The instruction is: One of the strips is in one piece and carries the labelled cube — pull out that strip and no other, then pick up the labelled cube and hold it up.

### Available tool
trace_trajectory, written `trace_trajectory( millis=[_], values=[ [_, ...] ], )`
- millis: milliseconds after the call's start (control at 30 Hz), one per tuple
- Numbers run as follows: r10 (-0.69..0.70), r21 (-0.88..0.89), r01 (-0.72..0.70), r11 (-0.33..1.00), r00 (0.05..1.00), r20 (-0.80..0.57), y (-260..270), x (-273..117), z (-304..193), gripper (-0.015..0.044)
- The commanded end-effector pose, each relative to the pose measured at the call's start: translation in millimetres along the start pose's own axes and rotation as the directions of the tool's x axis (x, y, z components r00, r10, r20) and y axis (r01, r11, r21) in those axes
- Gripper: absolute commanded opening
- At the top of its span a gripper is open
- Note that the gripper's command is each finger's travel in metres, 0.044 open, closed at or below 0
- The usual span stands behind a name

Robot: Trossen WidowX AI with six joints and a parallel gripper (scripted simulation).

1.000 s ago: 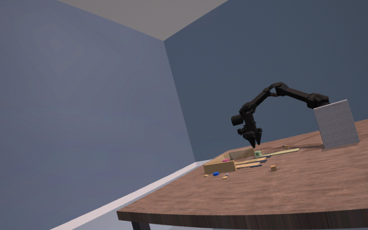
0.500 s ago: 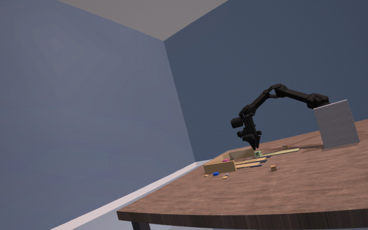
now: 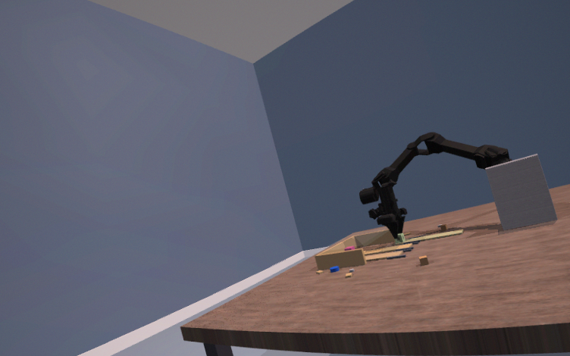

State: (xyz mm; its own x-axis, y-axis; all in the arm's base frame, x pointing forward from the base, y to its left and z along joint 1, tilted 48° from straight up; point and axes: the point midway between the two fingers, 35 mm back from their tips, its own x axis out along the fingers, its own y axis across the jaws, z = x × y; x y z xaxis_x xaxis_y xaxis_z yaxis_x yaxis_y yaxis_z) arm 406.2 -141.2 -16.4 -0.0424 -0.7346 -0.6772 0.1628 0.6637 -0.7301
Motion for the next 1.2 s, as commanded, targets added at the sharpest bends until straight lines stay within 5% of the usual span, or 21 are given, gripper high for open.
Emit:
trace_trajectory(
  millis=[0,300,433,667,800,1167],
  values=[
    [-0.005,-0.011,0.005,1.0,1.0,-0.007,1,10,-3,0.025],
    [-0.005,-0.011,0.005,1.0,1.0,-0.007,0,15,-3,0.025],
    [-0.001,-0.002,0.001,1.0,1.0,-0.004,0,13,-2,0.0145],
    [-0.001,-0.002,0.001,1.0,1.0,-0.004,0,13,-2,0.0098],
    [-0.001,-0.003,0.001,1.0,1.0,-0.005,0,11,-4,0.0],
    [-0.002,-0.01,0.002,1.0,1.0,-0.008,3,-21,-47,0.0]
  ],
)
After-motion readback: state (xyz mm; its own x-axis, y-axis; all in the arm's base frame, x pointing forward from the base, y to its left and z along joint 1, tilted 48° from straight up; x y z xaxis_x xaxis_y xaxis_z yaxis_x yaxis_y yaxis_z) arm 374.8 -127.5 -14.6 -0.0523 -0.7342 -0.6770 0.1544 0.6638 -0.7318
